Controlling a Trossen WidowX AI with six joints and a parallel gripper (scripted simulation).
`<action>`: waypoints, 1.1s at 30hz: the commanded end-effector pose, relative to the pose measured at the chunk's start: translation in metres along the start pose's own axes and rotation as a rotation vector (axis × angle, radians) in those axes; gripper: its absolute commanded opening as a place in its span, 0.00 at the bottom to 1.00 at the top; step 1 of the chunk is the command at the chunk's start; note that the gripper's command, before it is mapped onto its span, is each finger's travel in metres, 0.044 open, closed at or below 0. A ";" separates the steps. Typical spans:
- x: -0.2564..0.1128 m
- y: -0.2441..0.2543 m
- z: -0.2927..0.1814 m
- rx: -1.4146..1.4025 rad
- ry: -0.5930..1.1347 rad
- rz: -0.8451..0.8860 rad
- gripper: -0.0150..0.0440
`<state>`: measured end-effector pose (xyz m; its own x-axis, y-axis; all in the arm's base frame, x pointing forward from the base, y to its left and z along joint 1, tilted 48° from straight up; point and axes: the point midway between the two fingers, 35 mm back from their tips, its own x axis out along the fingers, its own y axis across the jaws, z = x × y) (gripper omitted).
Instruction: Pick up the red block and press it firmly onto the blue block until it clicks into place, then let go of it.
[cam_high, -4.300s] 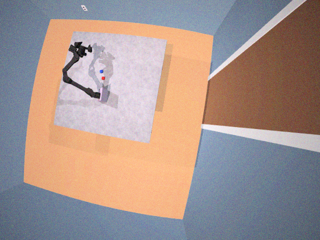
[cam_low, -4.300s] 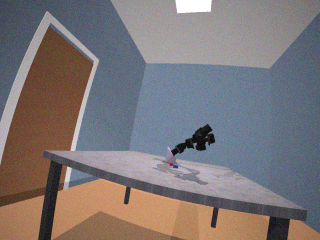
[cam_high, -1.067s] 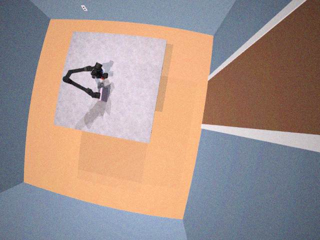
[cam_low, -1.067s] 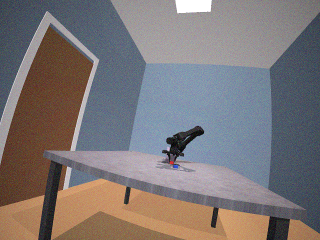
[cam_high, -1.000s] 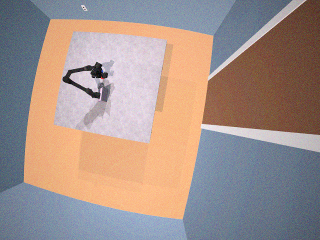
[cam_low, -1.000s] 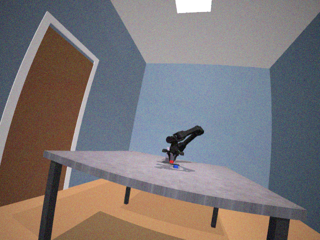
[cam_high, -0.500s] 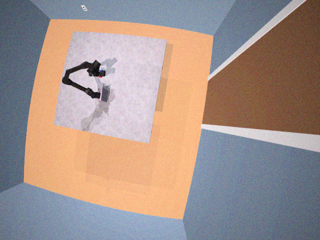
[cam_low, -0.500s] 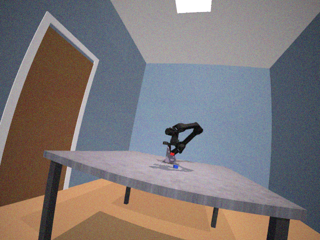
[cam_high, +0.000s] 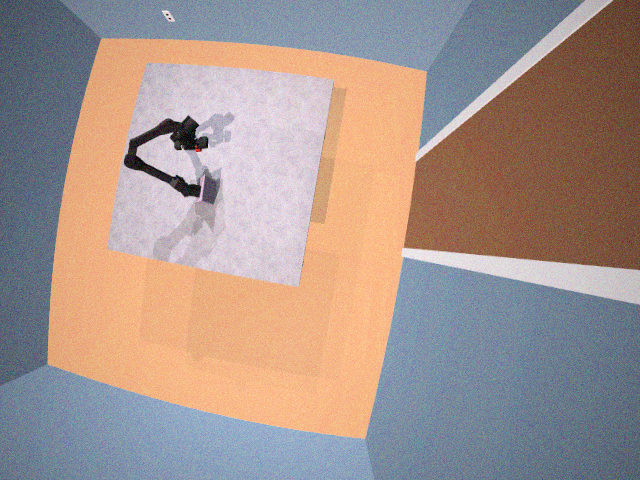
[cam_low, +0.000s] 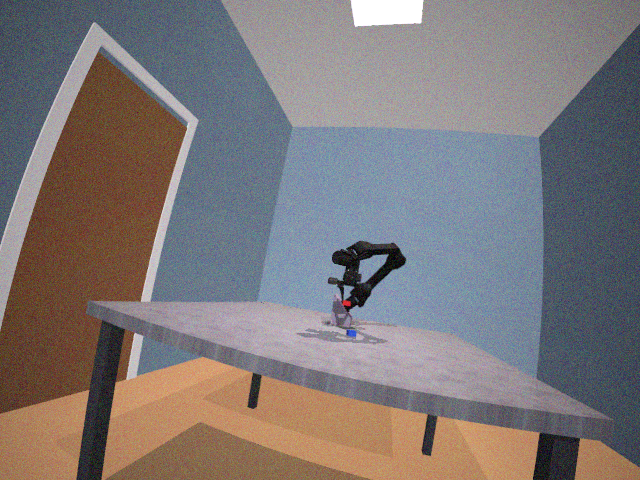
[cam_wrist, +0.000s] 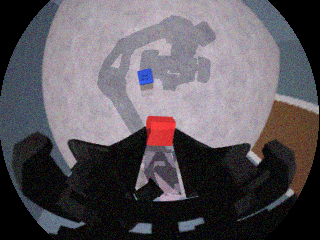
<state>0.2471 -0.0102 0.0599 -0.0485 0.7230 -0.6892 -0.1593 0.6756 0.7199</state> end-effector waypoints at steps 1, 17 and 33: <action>0.007 0.003 0.015 -0.038 -0.002 -0.002 0.25; 0.044 0.032 0.071 -0.205 -0.005 0.008 0.25; 0.073 0.038 0.080 -0.231 -0.006 0.015 0.25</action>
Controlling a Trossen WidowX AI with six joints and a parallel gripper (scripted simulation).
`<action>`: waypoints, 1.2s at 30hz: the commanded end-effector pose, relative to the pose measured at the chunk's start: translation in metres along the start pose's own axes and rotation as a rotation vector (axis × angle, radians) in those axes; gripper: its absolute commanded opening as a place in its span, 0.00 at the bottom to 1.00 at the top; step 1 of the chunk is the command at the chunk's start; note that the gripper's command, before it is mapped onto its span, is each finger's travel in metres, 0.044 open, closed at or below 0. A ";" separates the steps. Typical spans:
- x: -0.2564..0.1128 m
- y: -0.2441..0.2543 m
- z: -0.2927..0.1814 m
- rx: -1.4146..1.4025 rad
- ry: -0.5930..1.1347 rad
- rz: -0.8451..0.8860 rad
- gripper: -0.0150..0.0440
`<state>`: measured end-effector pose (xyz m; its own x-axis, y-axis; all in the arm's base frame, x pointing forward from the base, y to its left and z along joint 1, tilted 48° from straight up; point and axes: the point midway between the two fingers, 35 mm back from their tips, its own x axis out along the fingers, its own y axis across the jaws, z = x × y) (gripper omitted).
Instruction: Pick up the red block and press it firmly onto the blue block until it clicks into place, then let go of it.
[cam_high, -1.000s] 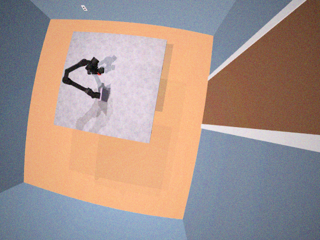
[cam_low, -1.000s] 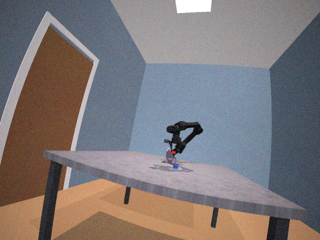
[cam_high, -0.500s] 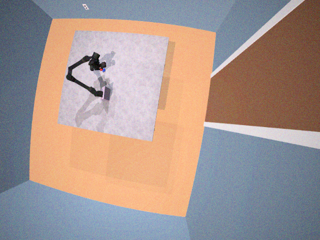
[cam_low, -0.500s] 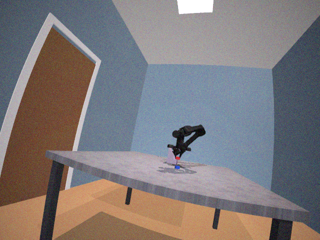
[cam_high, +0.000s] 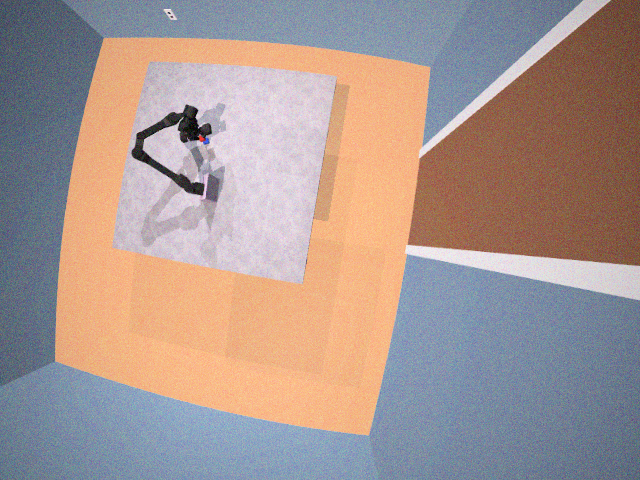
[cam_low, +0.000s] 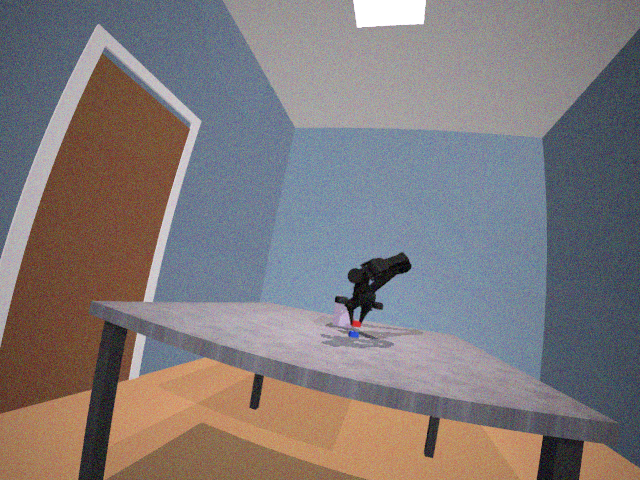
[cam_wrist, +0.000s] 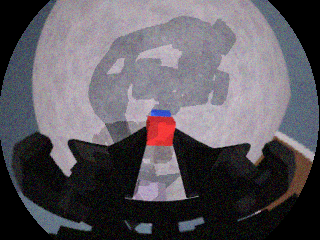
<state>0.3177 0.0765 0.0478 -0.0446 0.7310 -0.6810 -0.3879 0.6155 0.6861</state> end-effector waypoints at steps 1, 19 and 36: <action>0.006 -0.001 -0.001 0.008 0.001 0.005 0.25; 0.020 -0.002 -0.002 0.008 0.000 0.005 0.25; 0.028 -0.002 -0.002 0.008 0.000 0.006 0.25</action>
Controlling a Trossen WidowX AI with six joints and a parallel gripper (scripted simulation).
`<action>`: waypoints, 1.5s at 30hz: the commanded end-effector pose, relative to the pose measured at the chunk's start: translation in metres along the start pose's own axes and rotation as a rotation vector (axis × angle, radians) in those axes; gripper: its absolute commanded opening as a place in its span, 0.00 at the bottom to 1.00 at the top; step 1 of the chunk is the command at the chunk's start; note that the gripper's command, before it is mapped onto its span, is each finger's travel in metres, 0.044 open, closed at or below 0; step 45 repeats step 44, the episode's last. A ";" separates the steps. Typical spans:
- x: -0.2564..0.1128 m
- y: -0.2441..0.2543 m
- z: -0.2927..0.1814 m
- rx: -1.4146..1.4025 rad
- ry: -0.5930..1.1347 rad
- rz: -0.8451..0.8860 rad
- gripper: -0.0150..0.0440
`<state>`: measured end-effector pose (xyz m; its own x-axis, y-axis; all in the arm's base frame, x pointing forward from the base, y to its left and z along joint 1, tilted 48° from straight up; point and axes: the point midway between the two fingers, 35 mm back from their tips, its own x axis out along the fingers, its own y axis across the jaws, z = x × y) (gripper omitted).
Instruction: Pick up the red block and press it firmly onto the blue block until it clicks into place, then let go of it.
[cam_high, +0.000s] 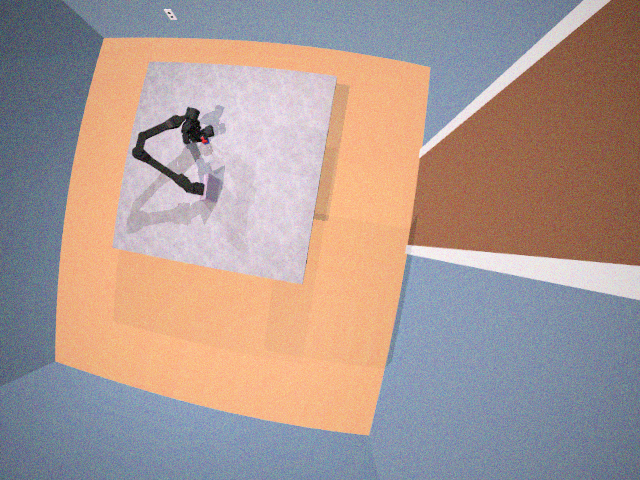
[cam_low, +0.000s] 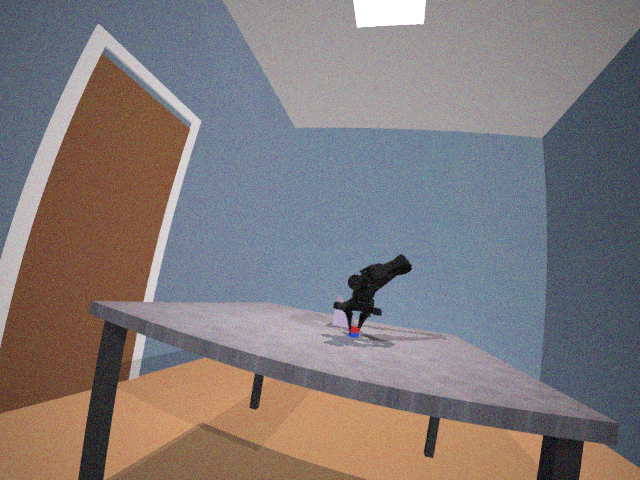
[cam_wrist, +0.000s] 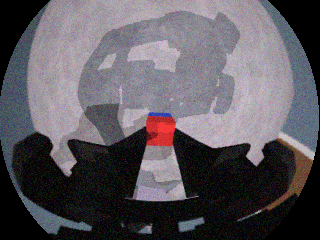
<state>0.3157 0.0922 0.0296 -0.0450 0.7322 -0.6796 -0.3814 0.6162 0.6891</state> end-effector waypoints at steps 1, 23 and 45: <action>0.000 0.000 0.000 0.000 0.000 0.000 0.25; -0.003 0.000 0.000 0.000 0.000 -0.001 0.63; -0.101 -0.004 0.003 0.002 0.003 0.000 0.63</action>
